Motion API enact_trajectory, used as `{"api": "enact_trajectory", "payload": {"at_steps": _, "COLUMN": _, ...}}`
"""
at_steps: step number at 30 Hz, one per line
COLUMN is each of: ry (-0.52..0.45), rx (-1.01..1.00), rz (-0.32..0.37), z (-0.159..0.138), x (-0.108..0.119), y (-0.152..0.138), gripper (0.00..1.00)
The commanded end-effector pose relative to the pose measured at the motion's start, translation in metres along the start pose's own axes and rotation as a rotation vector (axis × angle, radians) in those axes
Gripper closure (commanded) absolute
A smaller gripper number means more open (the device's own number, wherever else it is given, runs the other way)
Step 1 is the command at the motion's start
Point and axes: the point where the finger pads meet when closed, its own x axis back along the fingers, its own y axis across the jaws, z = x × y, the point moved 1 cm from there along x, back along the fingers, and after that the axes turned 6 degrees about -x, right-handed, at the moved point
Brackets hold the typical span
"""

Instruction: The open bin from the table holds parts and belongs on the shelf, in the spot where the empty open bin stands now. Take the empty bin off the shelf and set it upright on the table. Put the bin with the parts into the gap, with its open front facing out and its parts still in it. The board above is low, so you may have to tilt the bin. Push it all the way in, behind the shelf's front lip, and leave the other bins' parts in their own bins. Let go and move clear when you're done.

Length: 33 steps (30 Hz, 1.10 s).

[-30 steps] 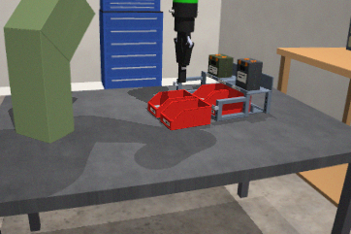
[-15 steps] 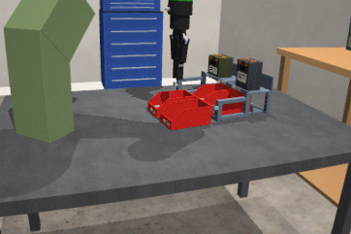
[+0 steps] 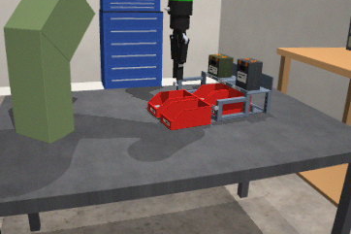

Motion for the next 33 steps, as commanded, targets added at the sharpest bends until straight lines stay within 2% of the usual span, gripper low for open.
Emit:
{"api": "enact_trajectory", "payload": {"at_steps": 1, "ry": 0.001, "rx": 0.0, "rz": -0.001, "z": 0.0, "x": 0.0, "y": 0.0, "gripper": 0.76}}
{"api": "enact_trajectory", "payload": {"at_steps": 22, "ry": 0.001, "rx": 0.0, "rz": -0.001, "z": 0.0, "x": -0.002, "y": 0.0, "gripper": 0.76}}
{"api": "enact_trajectory", "payload": {"at_steps": 33, "ry": 0.001, "rx": 0.0, "rz": -0.001, "z": 0.0, "x": -0.016, "y": 0.0, "gripper": 0.76}}
